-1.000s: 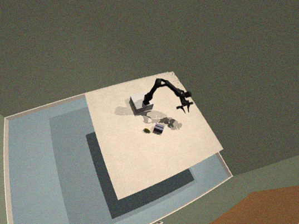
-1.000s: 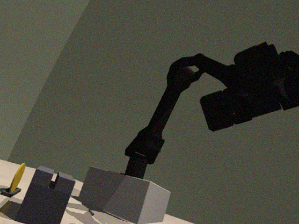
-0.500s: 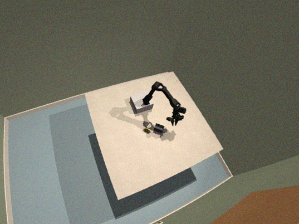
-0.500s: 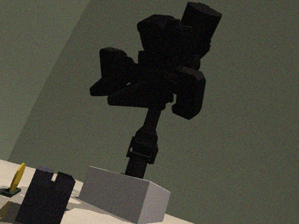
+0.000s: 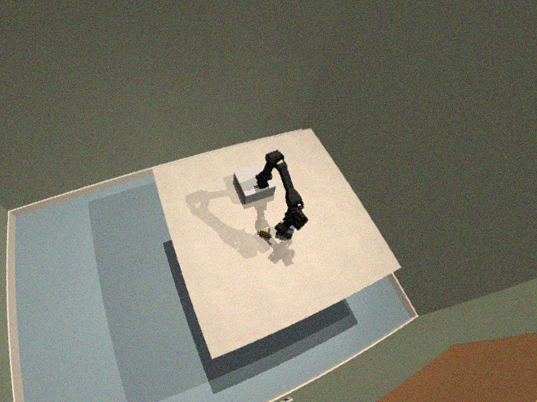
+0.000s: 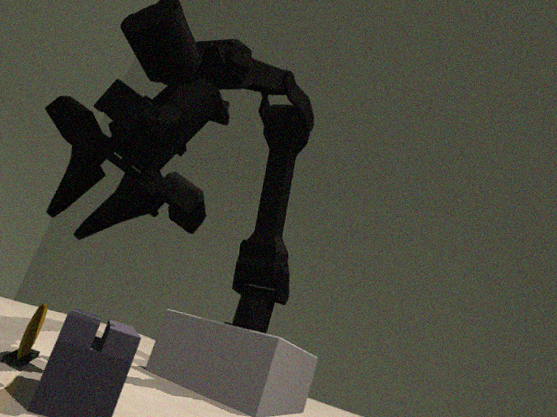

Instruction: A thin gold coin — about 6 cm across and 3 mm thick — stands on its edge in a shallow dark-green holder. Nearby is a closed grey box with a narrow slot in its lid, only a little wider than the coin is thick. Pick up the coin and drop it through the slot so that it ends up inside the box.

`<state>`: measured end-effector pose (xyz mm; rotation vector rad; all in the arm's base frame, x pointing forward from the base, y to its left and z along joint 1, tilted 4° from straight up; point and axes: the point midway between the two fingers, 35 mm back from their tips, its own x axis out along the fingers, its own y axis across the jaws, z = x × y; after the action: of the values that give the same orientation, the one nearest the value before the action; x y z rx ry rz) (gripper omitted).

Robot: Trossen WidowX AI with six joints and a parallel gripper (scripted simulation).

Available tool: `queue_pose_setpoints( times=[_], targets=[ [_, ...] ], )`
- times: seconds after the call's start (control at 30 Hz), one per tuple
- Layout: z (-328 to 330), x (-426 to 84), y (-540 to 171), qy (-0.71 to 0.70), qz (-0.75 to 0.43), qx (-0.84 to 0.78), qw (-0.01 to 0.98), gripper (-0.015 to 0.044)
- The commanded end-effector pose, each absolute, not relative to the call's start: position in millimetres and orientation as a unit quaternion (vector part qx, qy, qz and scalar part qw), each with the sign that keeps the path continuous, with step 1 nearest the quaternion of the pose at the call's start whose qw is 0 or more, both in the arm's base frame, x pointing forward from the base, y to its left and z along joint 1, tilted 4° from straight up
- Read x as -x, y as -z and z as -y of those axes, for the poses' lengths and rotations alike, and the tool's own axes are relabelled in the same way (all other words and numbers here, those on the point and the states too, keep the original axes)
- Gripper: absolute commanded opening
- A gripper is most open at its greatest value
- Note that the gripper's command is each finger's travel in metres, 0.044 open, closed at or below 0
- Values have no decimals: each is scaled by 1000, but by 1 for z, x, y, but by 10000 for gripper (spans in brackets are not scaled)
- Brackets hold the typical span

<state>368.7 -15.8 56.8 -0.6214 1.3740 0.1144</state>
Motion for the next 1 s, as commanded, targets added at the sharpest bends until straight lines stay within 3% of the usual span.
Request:
queue_pose_setpoints(
  times=[0.0, 0.2, 0.97],
  targets=[
    [75, -332, -52, -163, -668, 290, 666, 161],
    [104, -305, -52, -246, -674, 279, 639, 161],
    [108, -299, -2, -246, -674, 279, 638, 161]
  ],
)
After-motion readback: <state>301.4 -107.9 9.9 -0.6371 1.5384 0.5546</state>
